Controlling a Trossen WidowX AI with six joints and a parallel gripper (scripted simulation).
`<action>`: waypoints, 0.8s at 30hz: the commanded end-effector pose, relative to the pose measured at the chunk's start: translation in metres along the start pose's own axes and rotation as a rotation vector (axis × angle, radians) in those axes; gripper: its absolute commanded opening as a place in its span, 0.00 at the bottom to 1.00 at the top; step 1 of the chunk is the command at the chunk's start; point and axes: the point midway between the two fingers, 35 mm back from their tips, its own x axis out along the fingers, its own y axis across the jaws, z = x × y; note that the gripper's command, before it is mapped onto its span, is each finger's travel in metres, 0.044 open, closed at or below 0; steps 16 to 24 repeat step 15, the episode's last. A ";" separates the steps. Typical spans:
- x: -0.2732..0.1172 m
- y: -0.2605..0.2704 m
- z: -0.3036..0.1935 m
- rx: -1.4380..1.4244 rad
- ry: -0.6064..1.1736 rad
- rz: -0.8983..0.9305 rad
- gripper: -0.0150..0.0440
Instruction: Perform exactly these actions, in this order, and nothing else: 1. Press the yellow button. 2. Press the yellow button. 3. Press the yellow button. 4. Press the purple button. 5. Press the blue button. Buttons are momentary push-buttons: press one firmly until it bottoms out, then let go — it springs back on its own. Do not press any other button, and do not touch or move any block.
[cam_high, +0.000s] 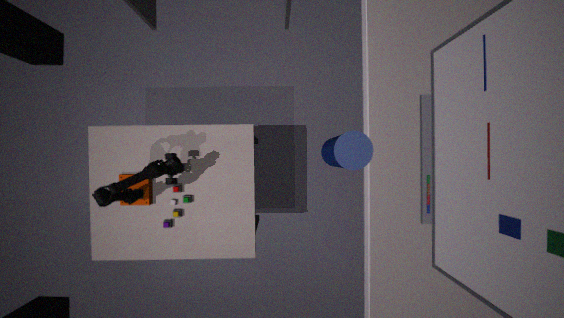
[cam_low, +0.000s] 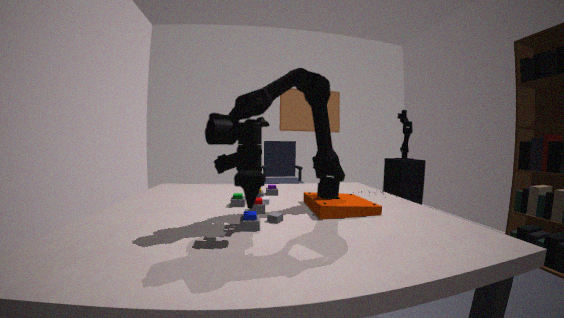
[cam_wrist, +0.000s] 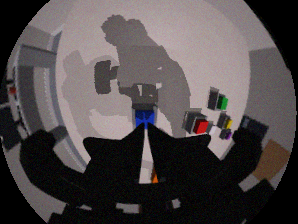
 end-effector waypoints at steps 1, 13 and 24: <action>-0.013 0.001 0.000 0.005 -0.002 0.007 0.29; -0.075 0.034 -0.025 0.005 0.000 0.010 0.78; -0.075 0.034 -0.025 0.005 0.000 0.010 0.82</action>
